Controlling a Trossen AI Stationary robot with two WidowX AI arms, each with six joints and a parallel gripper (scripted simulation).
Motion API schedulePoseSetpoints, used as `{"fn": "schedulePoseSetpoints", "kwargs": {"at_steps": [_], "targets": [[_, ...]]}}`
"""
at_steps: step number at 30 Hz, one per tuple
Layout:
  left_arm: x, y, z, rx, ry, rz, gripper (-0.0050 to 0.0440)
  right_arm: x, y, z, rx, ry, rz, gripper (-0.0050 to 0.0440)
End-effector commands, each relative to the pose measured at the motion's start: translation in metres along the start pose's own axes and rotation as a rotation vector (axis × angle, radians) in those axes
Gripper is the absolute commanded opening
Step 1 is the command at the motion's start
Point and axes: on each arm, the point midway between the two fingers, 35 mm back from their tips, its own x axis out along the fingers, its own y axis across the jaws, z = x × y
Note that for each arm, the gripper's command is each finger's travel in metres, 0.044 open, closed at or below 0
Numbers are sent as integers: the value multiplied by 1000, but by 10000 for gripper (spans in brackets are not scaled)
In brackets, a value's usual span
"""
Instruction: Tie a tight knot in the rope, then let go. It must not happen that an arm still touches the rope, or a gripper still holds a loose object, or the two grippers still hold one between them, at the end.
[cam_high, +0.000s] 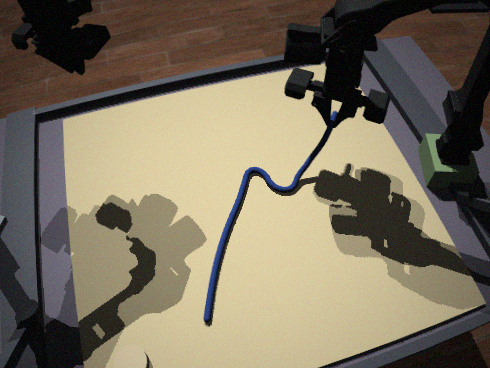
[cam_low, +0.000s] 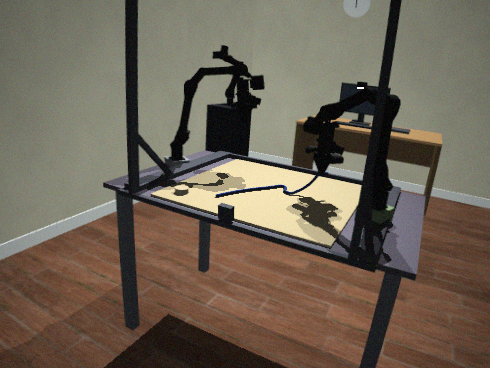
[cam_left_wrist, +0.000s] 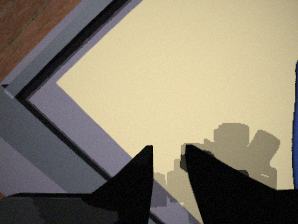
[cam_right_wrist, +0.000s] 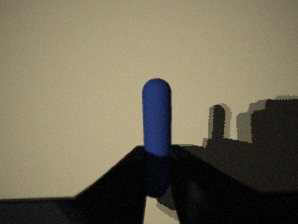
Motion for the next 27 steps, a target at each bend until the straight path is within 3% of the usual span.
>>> {"fn": "schedulePoseSetpoints", "kwargs": {"at_steps": [1,27], "targets": [[-7,-1,-1,-1,-19,-12,100,-5,1,-7,-1,10,23,45],[-7,-1,-1,-1,-19,-12,100,-6,-7,-69,-1,14,22,45]]}}
